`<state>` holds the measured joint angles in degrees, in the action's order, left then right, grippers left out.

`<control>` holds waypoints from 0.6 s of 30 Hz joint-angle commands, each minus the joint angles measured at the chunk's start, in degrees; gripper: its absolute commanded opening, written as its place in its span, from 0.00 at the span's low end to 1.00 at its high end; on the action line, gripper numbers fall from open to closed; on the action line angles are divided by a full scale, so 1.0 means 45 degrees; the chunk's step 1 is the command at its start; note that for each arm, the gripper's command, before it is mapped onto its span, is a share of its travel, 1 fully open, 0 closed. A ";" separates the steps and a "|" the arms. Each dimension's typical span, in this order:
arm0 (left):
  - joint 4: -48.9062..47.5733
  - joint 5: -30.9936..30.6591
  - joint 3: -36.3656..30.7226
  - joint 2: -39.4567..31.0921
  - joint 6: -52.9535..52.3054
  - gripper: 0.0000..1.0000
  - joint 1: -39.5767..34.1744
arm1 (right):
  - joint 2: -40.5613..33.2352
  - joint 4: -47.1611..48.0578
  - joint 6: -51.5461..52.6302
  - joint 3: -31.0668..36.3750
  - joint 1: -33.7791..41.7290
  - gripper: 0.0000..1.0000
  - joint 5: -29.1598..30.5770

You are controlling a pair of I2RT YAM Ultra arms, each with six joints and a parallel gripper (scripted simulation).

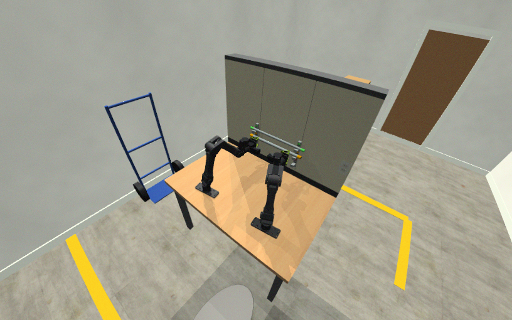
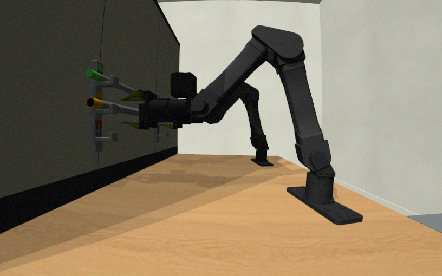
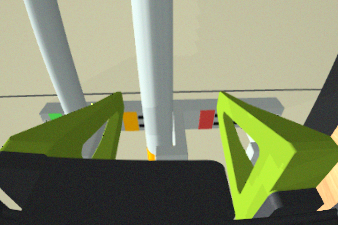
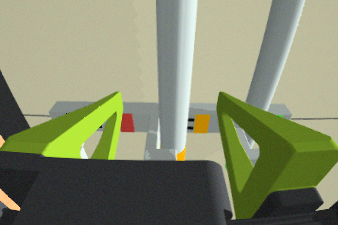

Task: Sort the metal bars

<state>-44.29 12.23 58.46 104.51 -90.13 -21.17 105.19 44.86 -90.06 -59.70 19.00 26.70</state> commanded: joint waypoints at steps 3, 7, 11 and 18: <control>-0.0260 0.0130 -0.0442 -0.0569 0.0037 0.69 -0.0170 | -0.0588 0.0108 0.0009 0.0554 0.0202 0.70 0.0199; -0.0286 0.0149 -0.0573 -0.0673 0.0037 0.69 -0.0189 | -0.0682 0.0133 0.0010 0.0674 0.0242 0.70 0.0240; -0.0336 0.0190 -0.0835 -0.0885 0.0037 0.69 -0.0231 | -0.0872 0.0181 0.0010 0.0912 0.0325 0.70 0.0322; -0.0414 0.0262 -0.1282 -0.1255 0.0037 0.69 -0.0302 | -0.1203 0.0255 0.0010 0.1318 0.0472 0.70 0.0470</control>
<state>-45.17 12.88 53.76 100.73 -90.13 -21.91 101.86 45.63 -90.06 -55.37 20.49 28.14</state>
